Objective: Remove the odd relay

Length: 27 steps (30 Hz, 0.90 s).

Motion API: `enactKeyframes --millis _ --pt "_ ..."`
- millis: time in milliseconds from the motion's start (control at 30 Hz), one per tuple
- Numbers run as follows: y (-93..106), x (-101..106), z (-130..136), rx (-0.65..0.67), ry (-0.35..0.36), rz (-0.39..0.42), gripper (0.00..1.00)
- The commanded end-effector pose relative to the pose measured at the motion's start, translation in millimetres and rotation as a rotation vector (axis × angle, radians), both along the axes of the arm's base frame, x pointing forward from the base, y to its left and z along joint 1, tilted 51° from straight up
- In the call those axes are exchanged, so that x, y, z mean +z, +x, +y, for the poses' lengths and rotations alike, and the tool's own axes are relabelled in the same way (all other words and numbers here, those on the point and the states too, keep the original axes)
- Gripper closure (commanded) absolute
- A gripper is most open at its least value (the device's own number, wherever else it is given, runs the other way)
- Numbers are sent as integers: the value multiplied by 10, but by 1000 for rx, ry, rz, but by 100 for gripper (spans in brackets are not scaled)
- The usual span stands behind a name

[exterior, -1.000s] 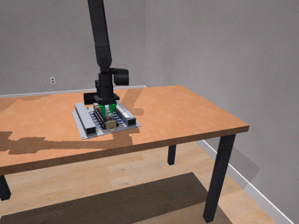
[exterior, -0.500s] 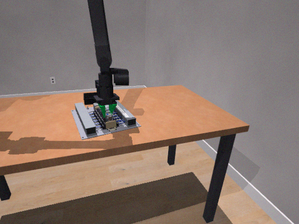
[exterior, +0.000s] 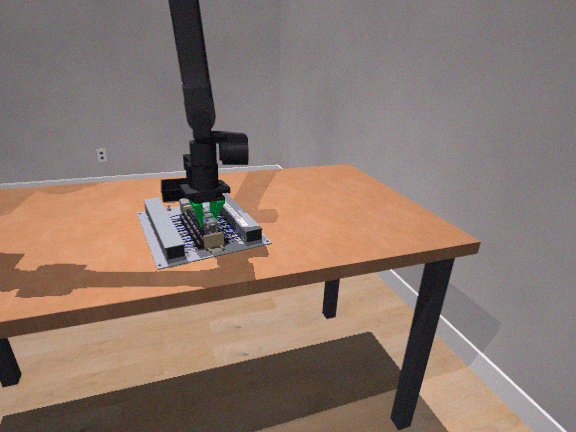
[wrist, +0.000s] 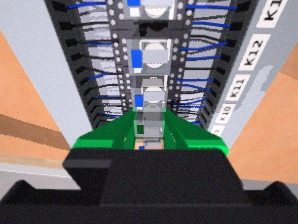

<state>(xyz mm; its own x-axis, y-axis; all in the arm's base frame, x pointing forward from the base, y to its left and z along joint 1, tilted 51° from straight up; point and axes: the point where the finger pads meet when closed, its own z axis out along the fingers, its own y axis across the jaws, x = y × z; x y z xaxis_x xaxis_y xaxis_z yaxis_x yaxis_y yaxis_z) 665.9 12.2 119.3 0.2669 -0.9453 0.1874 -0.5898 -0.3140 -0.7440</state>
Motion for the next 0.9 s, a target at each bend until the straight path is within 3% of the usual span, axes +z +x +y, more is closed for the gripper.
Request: enactKeyframes --millis 0,867 --pt "64 320 13 -2 2 -54 100" --pt "-35 276 -4 -3 2 -34 100"
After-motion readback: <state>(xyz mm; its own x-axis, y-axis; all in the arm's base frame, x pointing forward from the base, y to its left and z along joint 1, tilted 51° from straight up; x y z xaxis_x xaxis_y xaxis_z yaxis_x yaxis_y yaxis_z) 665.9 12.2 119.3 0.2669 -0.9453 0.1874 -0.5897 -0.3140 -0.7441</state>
